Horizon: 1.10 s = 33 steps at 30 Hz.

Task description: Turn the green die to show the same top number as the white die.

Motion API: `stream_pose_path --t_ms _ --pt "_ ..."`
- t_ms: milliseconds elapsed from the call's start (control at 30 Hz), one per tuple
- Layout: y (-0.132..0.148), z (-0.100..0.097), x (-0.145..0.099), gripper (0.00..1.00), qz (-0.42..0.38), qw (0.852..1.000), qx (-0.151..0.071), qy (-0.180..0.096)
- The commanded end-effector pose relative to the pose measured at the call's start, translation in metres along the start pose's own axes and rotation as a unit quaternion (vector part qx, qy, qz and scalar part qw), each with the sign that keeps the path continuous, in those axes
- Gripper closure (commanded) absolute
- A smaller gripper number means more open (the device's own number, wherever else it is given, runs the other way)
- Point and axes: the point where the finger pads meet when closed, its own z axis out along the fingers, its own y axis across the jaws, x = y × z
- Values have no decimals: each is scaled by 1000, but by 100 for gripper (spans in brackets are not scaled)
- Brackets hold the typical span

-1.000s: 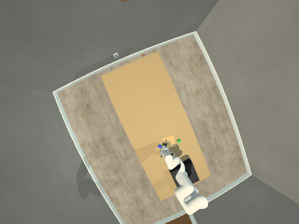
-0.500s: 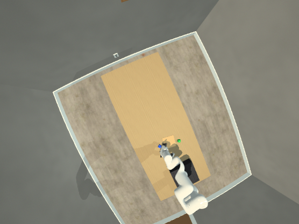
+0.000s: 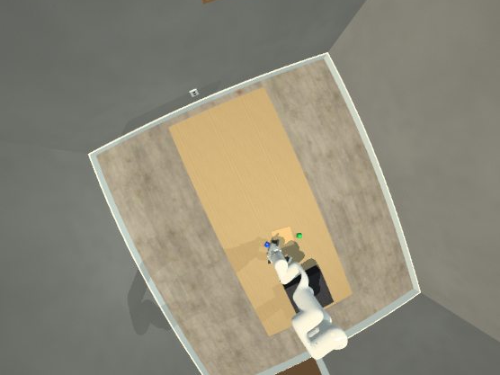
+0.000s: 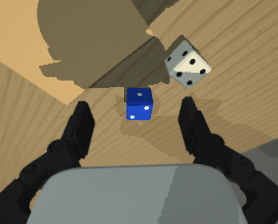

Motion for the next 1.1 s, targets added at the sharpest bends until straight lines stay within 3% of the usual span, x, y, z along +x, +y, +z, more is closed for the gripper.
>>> stream_pose_path --t_ms 0,467,867,1067 --pt "-1 -1 -1 0 0 1000 1 -1" --pt "2 -1 2 0 0 1000 1 -1" --pt "41 0 40 0 0 1000 1 -1" --pt "48 0 47 0 0 1000 1 -1"
